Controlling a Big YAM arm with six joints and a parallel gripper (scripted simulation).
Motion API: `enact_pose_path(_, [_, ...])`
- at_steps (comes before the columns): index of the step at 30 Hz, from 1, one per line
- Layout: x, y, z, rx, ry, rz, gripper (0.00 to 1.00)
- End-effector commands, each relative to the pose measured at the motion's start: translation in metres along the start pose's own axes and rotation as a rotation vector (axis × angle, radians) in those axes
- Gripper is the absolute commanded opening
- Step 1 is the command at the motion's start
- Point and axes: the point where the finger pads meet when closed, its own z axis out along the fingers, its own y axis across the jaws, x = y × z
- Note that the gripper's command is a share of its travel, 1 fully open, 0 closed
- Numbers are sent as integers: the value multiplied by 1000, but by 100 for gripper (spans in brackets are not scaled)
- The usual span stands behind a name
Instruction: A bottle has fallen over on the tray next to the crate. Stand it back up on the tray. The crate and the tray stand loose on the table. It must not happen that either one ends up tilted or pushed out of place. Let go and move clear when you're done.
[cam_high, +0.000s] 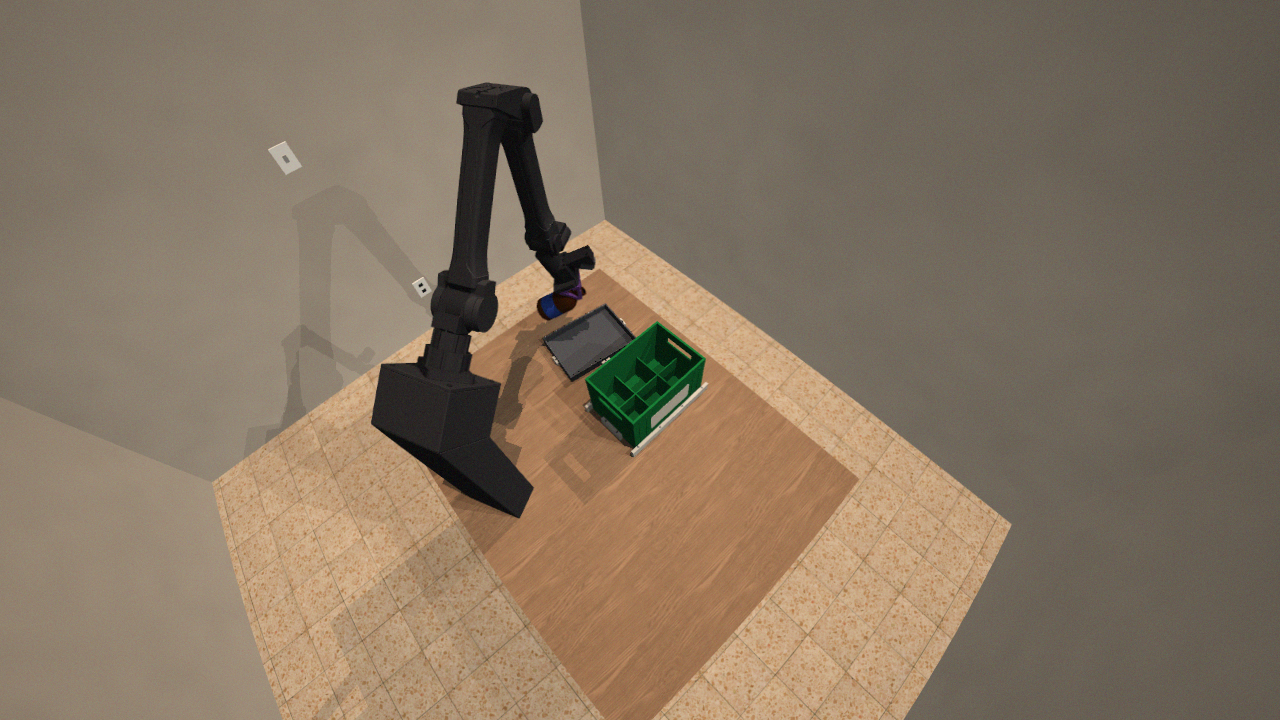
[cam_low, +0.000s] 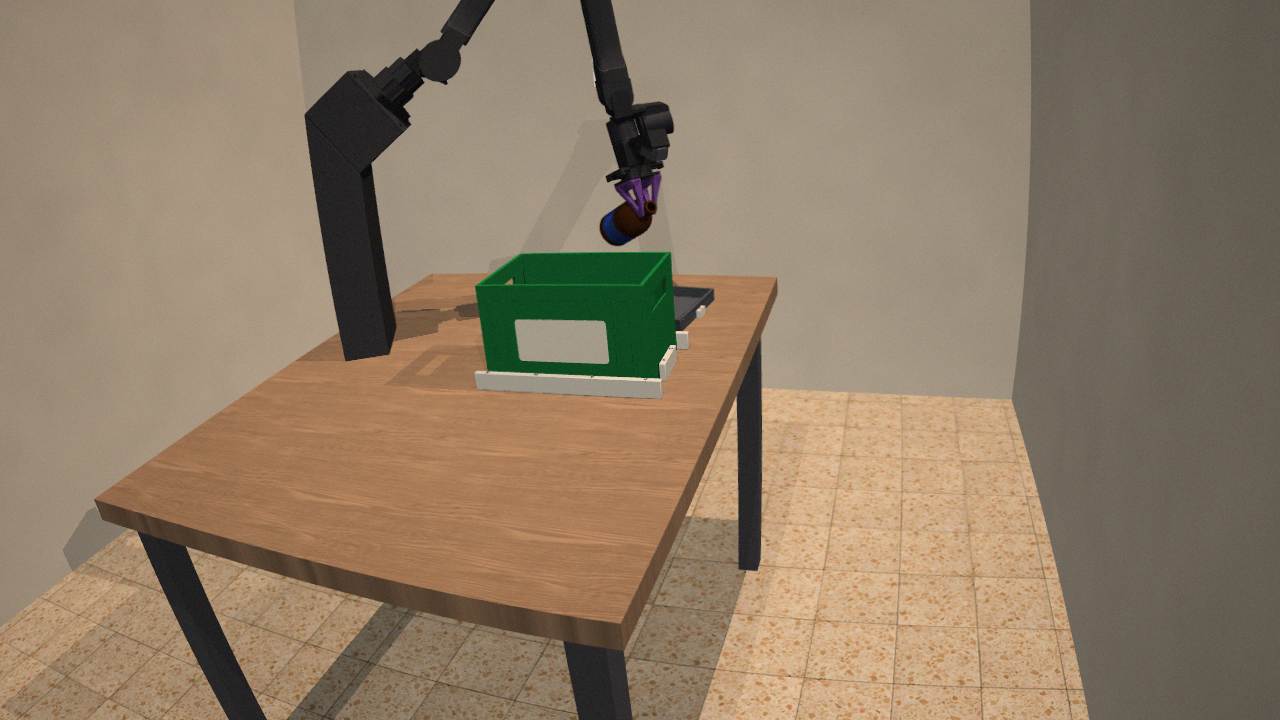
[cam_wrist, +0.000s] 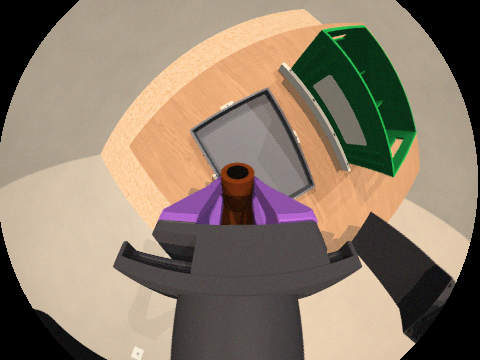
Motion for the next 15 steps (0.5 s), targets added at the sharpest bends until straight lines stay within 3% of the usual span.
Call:
enact_pose_path(1, [4,-2,0,-5,0,8,0])
enact_pose_path(15, [10,-4,2,0,-34,-9,0])
